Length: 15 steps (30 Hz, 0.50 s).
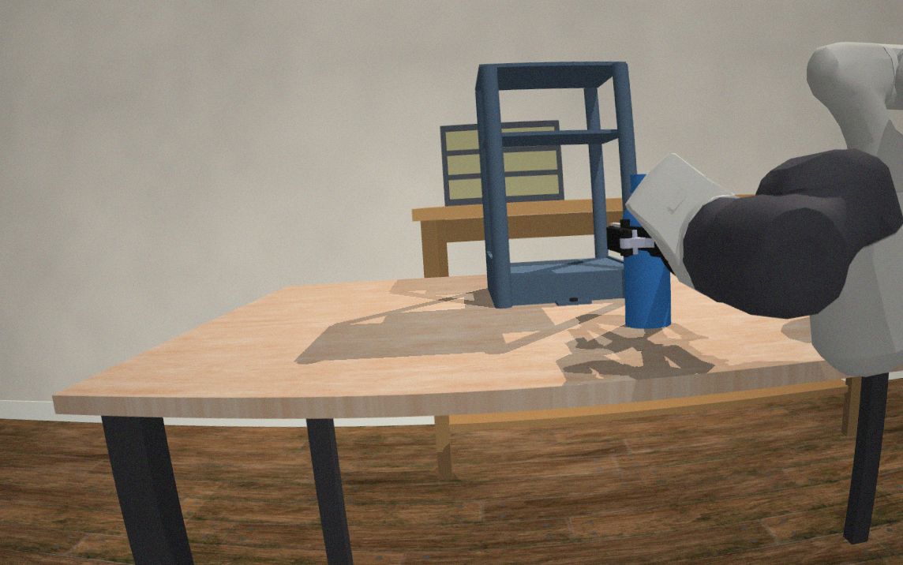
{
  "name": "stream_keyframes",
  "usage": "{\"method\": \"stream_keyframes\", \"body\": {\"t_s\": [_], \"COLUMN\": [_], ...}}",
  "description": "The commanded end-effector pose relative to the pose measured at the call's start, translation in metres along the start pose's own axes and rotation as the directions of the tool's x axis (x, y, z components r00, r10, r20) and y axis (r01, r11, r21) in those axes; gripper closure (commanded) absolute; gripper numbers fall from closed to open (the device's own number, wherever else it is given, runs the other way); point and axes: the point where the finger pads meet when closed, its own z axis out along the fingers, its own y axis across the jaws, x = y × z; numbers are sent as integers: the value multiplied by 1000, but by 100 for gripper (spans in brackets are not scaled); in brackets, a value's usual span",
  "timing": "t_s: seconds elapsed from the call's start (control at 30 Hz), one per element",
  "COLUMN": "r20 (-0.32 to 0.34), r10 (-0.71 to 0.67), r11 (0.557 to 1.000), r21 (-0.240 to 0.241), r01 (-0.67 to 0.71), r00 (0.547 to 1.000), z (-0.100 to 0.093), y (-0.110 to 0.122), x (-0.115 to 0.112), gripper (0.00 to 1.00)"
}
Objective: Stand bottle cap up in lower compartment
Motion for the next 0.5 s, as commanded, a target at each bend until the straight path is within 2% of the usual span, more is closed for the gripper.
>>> {"method": "stream_keyframes", "body": {"t_s": [0.0, 0.47], "r20": [-1, -1], "r10": [2, 2], "r11": [1000, 1000], "r21": [-2, -2], "r01": [-2, -2], "r00": [1000, 1000], "z": [1, 1], "y": [0, 0], "x": [2, 34], "gripper": [100, 100]}}
